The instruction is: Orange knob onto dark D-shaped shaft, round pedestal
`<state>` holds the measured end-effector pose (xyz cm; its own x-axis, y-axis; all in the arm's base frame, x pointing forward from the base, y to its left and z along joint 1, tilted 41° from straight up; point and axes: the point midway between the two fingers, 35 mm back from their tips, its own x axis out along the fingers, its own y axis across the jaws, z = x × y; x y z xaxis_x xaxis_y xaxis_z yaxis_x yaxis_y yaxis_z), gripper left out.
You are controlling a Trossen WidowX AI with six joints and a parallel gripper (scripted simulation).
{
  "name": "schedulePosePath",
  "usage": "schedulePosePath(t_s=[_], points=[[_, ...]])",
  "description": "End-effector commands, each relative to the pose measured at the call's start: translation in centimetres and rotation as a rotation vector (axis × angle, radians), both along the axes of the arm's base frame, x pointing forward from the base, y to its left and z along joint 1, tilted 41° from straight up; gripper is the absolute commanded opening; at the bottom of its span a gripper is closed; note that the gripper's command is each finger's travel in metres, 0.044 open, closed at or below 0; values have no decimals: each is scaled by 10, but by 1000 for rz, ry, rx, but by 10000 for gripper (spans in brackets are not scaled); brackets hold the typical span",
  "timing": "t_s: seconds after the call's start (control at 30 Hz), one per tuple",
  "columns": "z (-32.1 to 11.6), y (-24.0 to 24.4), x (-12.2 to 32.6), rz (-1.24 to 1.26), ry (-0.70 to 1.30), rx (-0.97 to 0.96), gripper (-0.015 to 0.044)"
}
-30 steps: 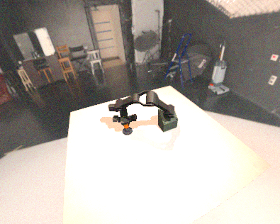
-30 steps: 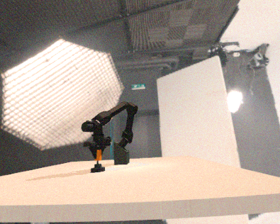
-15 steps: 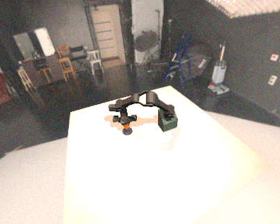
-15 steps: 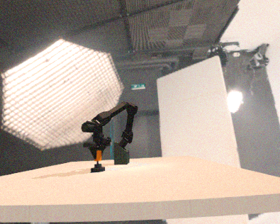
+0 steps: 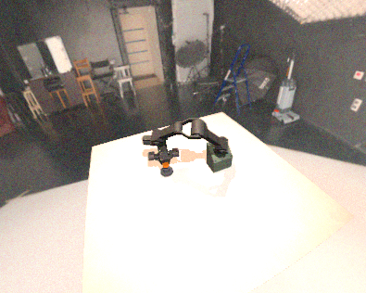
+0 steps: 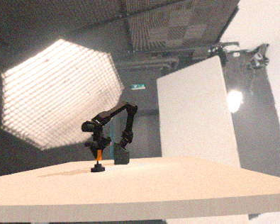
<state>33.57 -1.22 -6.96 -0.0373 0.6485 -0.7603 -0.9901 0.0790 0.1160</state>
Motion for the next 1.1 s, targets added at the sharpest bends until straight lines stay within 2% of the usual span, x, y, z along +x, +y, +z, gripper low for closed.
schedulePosePath(t_s=[0.0,1.07], points=[[2,-1,2,43,-42,-2,0],[2,-1,2,43,-42,-2,0]])
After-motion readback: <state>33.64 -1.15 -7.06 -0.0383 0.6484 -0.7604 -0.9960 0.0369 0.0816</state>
